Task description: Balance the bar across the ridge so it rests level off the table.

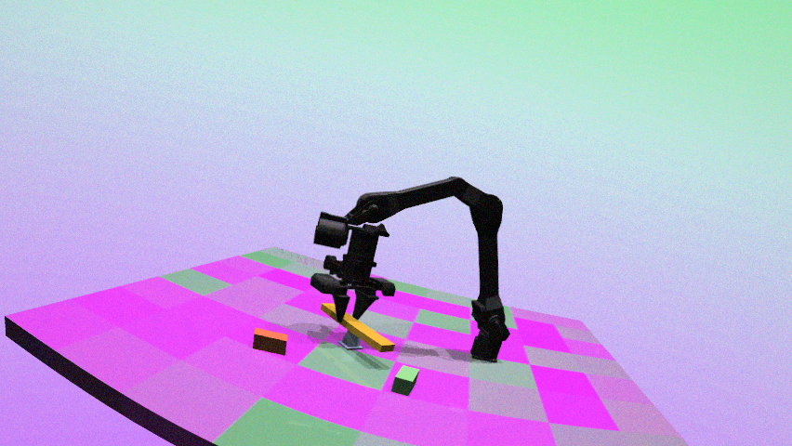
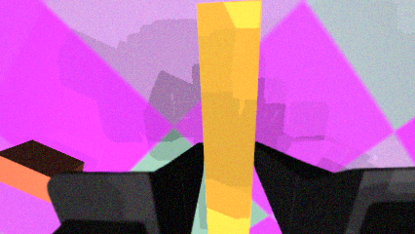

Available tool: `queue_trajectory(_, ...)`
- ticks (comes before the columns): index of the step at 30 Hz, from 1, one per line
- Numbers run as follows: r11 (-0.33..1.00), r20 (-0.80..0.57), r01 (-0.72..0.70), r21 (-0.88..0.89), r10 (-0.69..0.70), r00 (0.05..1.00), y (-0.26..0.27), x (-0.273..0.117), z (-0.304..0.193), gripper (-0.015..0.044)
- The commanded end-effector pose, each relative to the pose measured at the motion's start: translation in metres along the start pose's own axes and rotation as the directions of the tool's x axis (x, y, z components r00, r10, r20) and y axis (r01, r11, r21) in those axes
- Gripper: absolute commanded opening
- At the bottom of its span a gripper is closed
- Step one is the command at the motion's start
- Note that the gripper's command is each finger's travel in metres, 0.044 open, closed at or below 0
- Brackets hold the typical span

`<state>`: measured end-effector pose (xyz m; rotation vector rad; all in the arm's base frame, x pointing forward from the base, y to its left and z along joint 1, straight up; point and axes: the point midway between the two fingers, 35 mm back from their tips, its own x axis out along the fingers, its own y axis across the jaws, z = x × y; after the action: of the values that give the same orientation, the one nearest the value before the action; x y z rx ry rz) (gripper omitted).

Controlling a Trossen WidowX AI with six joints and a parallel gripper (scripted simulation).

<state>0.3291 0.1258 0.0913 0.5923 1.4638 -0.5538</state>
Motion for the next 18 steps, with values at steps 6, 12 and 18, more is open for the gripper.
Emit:
queue_trajectory(6, 1.0, 0.0, 0.0, 0.0, 0.0, 1.0, 0.0, 0.0001, -0.0001, 0.0185)
queue_trajectory(12, 1.0, 0.0, 0.0, 0.0, 0.0, 1.0, 0.0, 0.0001, -0.0001, 0.0185)
queue_trajectory(18, 1.0, 0.0, 0.0, 0.0, 0.0, 1.0, 0.0, 0.0001, -0.0001, 0.0211)
